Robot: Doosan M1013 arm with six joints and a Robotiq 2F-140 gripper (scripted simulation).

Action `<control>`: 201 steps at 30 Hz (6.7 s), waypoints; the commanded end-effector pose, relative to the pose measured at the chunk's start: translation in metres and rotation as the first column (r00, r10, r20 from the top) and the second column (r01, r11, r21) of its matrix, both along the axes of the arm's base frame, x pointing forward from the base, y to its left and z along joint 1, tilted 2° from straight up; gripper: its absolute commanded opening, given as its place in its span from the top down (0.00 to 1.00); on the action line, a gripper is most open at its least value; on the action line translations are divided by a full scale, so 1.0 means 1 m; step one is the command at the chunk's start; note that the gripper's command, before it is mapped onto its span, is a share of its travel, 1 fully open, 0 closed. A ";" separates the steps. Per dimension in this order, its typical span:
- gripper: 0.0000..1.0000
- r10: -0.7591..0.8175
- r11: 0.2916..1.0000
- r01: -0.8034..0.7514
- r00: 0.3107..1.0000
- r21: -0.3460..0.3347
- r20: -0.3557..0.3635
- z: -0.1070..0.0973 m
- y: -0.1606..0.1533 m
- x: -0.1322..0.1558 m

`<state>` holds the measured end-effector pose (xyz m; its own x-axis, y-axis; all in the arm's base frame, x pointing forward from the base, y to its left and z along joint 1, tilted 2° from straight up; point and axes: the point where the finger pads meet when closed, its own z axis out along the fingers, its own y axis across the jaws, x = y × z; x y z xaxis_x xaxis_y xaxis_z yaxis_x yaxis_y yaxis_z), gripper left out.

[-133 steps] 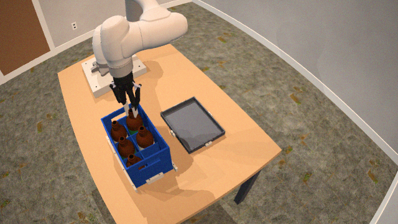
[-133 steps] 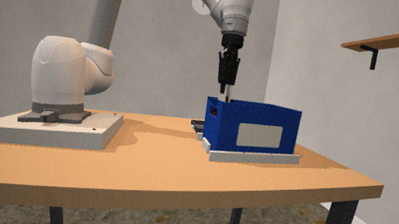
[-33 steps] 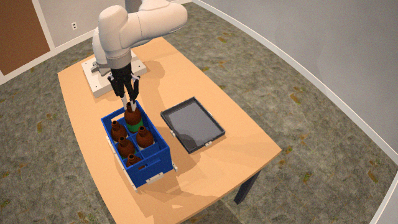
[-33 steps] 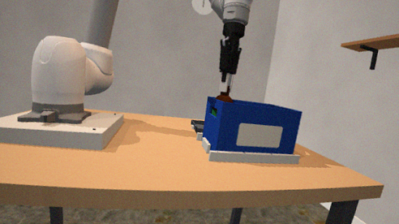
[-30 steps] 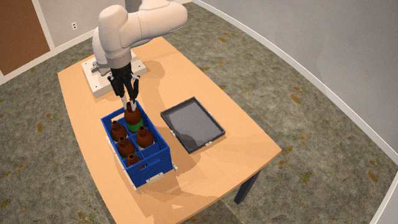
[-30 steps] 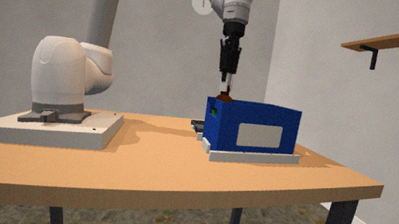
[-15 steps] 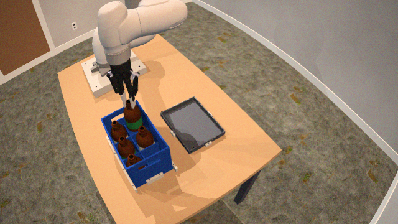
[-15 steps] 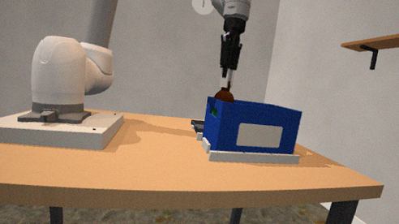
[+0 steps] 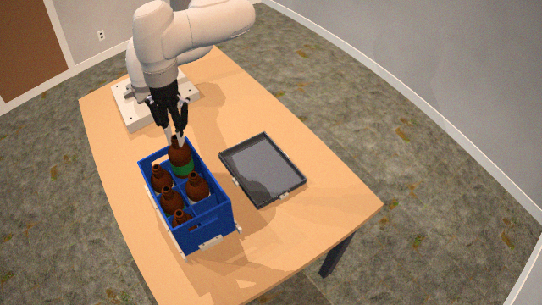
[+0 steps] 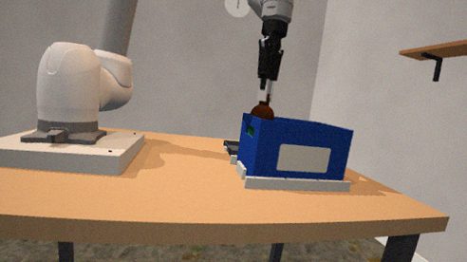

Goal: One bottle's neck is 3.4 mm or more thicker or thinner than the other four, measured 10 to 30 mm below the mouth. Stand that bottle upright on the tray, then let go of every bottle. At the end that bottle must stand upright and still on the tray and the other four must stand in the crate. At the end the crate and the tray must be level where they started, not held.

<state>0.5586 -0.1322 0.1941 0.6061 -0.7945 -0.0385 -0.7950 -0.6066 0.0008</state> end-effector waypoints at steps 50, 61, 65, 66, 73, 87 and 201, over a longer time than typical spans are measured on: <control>1.00 0.000 1.000 0.000 1.000 0.000 0.000 0.004 0.000 0.000; 1.00 0.000 1.000 0.000 1.000 0.000 0.000 0.013 0.000 0.000; 1.00 0.000 1.000 0.000 1.000 0.000 0.000 0.018 -0.001 0.000; 1.00 0.000 1.000 0.000 1.000 0.000 0.000 0.019 -0.001 0.000; 1.00 0.000 1.000 0.000 1.000 0.000 0.000 0.025 -0.001 0.001; 1.00 0.000 1.000 0.000 1.000 0.000 0.000 0.037 -0.001 0.001; 1.00 0.000 1.000 0.000 1.000 0.000 0.000 0.080 -0.002 0.002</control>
